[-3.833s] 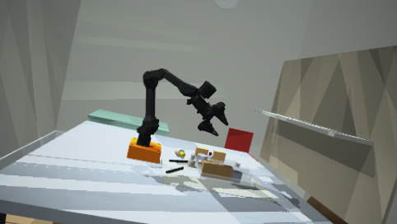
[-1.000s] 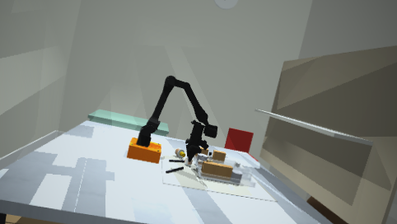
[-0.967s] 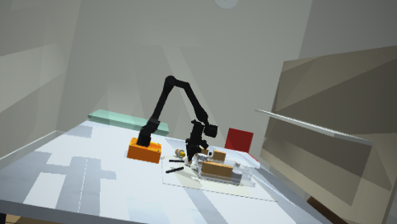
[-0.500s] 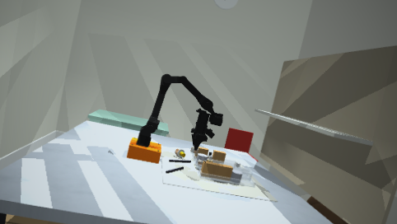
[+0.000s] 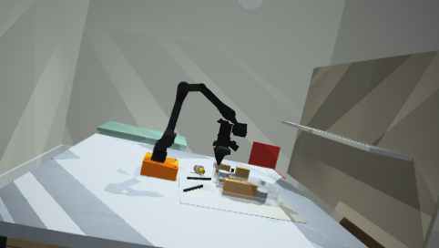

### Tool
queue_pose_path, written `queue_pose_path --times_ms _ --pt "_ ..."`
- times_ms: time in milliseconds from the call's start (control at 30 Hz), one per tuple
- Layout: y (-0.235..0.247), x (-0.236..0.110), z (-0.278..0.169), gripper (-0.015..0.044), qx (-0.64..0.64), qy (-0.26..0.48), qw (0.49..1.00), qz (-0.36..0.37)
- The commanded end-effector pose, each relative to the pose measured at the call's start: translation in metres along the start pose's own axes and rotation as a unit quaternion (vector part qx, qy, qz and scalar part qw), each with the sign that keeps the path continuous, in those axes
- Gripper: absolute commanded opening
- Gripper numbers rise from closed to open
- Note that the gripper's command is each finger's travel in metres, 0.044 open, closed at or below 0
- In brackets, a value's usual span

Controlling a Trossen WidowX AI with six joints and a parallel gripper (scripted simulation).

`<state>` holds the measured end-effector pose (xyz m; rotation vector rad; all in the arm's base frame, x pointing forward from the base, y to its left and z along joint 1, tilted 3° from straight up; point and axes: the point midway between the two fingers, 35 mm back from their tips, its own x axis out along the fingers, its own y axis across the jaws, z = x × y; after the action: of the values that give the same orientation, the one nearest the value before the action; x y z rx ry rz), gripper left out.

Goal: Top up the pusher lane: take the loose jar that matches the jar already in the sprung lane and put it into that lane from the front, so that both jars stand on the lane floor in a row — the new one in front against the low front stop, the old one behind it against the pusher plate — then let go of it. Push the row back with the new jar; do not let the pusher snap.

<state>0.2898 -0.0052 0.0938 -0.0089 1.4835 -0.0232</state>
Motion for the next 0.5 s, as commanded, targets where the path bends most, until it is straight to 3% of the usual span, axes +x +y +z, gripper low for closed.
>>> queue_pose_path --times_ms 0,467 --pt "0.001 0.021 -0.002 0.0 0.007 0.007 1.0 0.0" --pt "0.001 0.052 -0.003 0.0 0.008 0.007 1.0 0.0"
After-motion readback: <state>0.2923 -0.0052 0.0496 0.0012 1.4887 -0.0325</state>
